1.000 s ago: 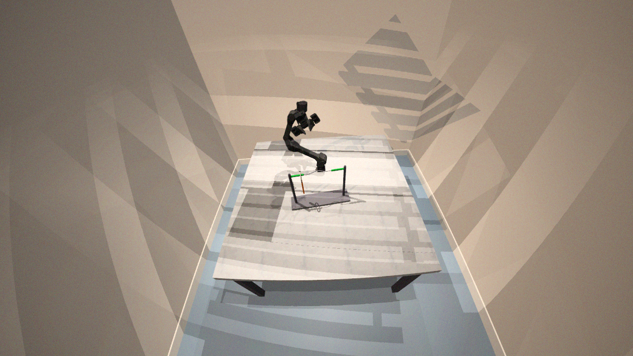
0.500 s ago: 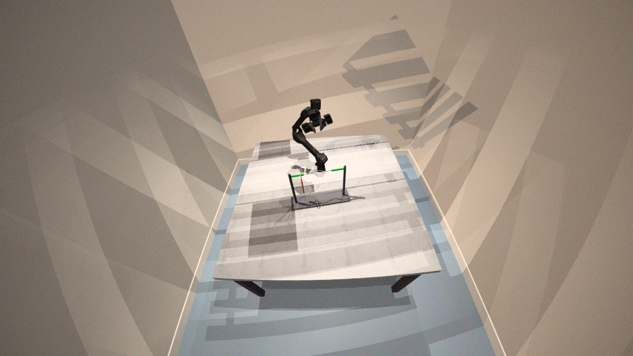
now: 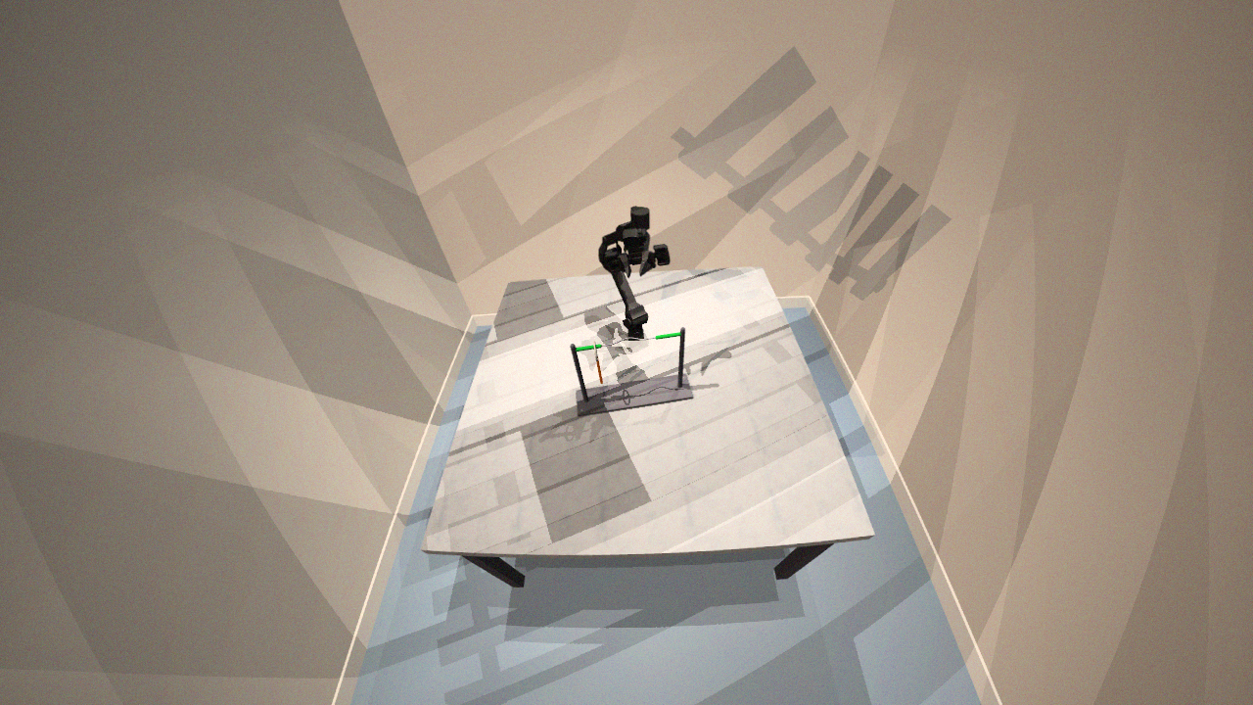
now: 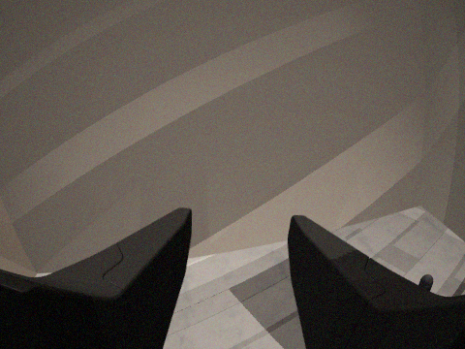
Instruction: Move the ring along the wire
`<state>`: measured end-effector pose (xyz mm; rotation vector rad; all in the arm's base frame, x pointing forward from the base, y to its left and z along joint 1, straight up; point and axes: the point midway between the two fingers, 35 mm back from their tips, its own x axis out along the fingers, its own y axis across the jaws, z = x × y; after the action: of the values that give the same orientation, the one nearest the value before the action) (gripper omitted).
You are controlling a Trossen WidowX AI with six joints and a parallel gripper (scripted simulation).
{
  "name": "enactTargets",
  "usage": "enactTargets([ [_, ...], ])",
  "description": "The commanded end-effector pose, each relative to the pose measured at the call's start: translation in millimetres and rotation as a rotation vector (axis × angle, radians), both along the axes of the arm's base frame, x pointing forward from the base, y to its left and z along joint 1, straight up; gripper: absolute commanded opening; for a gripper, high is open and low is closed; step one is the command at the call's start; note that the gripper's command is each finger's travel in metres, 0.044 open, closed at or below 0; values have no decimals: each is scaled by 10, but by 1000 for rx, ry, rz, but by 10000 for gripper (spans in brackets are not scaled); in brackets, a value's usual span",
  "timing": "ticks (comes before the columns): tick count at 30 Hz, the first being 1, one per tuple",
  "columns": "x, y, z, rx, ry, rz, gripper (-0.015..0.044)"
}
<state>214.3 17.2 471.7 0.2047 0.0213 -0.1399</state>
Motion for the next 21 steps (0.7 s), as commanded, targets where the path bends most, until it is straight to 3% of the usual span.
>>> enactTargets([
  [1,251,-50,-82,-47,11,-41,160],
  [21,1099,-1131,-458,-263,25,-269,160],
])
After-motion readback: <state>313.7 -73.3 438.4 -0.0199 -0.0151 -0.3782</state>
